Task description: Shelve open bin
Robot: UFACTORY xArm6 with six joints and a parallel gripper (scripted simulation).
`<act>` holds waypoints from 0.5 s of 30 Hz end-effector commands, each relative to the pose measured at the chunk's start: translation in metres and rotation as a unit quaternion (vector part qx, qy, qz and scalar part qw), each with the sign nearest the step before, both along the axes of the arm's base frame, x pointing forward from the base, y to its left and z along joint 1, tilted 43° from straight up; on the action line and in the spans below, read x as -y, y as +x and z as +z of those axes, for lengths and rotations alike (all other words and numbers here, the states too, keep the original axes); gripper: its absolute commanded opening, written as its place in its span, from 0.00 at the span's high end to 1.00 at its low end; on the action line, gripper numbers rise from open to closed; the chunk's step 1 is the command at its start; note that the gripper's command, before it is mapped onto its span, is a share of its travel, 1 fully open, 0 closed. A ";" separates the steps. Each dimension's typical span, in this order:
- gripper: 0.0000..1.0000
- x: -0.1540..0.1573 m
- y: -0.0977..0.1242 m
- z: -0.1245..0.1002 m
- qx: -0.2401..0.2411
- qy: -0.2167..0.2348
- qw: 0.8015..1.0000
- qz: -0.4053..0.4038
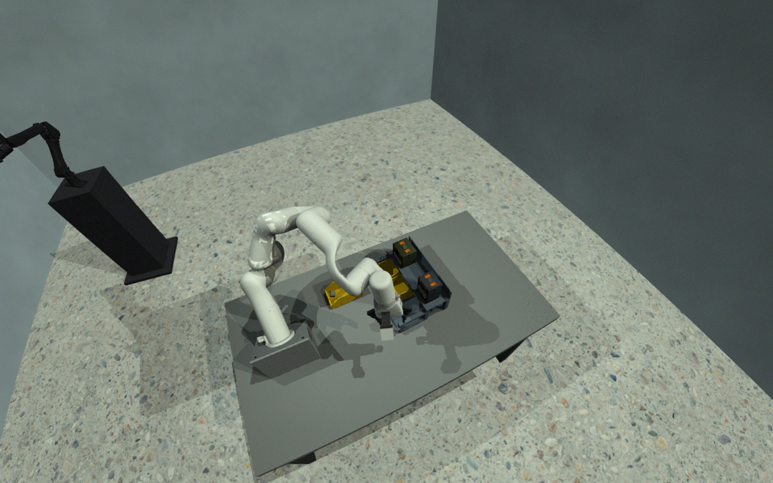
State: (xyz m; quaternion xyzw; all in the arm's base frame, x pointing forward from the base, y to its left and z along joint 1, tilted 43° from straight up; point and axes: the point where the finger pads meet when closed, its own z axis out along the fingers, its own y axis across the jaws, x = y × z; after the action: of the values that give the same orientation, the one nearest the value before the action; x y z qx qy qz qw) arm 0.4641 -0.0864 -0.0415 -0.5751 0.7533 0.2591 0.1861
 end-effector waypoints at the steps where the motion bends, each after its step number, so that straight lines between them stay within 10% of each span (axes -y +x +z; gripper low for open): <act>1: 0.00 -0.007 -0.001 0.006 -0.011 0.005 1.000 -0.022; 15: 0.00 -0.042 -0.009 0.024 -0.064 0.027 0.992 -0.109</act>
State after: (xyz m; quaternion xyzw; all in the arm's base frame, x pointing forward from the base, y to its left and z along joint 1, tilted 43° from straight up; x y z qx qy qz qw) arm 0.4536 -0.0441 -0.0192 -0.4694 0.8125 0.2957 0.1791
